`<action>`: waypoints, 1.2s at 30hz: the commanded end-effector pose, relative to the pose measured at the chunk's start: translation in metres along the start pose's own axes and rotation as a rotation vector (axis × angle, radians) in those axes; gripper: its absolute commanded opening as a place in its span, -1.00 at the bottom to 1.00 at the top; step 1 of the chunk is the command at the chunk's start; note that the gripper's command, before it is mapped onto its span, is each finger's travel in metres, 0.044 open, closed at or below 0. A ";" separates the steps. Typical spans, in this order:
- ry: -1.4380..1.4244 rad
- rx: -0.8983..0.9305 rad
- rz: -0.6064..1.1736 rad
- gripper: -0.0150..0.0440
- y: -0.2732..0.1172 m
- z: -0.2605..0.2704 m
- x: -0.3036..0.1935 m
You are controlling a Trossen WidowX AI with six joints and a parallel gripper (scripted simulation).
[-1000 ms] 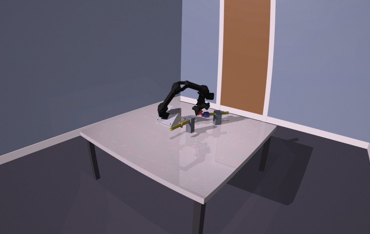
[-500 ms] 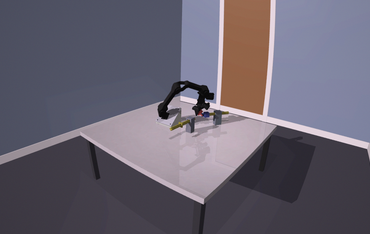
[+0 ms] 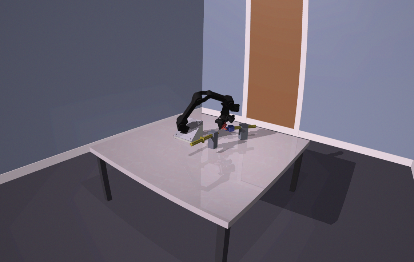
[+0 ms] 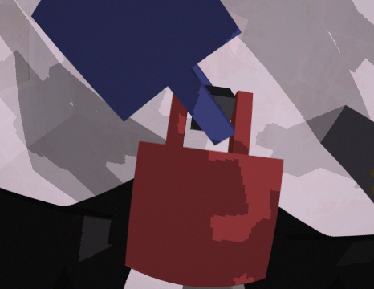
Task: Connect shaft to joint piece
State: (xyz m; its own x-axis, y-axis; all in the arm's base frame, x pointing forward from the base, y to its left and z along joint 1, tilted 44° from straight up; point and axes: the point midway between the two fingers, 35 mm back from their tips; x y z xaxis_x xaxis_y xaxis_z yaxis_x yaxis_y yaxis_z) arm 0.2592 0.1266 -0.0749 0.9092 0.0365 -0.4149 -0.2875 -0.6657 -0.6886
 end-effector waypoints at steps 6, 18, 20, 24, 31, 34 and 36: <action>-0.041 -0.012 -0.018 -0.49 0.001 -0.002 -0.001; -0.217 -0.056 -0.094 -0.49 0.005 -0.009 -0.003; -0.245 -0.061 -0.106 -0.49 0.005 -0.010 -0.003; -0.301 -0.071 -0.130 -0.49 0.006 -0.013 -0.003; -0.401 -0.084 -0.173 -0.49 0.008 -0.017 -0.003; -0.444 -0.089 -0.192 -0.49 0.009 -0.019 -0.002; -0.473 -0.091 -0.204 -0.49 0.009 -0.021 -0.002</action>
State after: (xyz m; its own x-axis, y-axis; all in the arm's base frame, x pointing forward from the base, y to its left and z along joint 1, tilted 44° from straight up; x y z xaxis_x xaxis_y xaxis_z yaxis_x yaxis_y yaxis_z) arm 0.2599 0.1072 -0.0688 0.7368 0.4447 -0.5093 -0.0924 -0.6799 -0.7274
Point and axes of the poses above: the point midway between the two fingers, 35 mm back from their tips, its own y axis out along the fingers, its own z axis across the jaws, x = y × z, and after that the axes turned 13 degrees about -y, right-handed
